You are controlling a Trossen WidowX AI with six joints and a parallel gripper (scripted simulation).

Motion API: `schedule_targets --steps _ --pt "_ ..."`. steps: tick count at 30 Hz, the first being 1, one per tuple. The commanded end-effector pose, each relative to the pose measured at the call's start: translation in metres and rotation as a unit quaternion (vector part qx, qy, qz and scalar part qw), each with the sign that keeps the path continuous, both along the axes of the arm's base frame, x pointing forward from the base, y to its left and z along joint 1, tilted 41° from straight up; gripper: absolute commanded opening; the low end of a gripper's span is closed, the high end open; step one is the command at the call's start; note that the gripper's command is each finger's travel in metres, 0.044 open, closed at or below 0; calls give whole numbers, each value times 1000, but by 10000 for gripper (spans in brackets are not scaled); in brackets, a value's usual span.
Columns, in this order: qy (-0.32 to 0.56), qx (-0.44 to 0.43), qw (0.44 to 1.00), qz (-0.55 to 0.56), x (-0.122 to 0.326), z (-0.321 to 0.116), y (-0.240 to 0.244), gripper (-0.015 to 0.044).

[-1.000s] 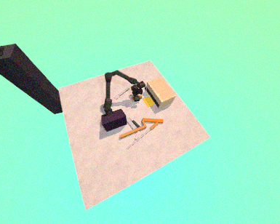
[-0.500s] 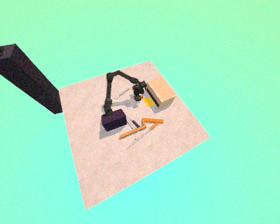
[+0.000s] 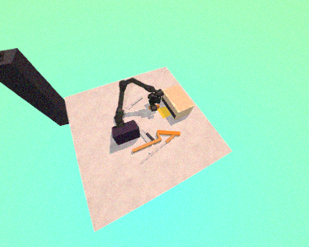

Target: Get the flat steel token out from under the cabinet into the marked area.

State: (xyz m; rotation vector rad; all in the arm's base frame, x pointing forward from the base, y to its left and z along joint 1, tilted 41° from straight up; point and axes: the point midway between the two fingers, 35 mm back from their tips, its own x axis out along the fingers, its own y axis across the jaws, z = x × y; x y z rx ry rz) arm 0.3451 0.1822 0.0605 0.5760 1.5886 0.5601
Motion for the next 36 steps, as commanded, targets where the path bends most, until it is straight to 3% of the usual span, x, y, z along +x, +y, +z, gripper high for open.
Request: schedule_targets --steps 1,36 --pt "-2 1 1000 0 6 0 0 0" --pt "-2 0 1000 0 28 -12 -9 0"
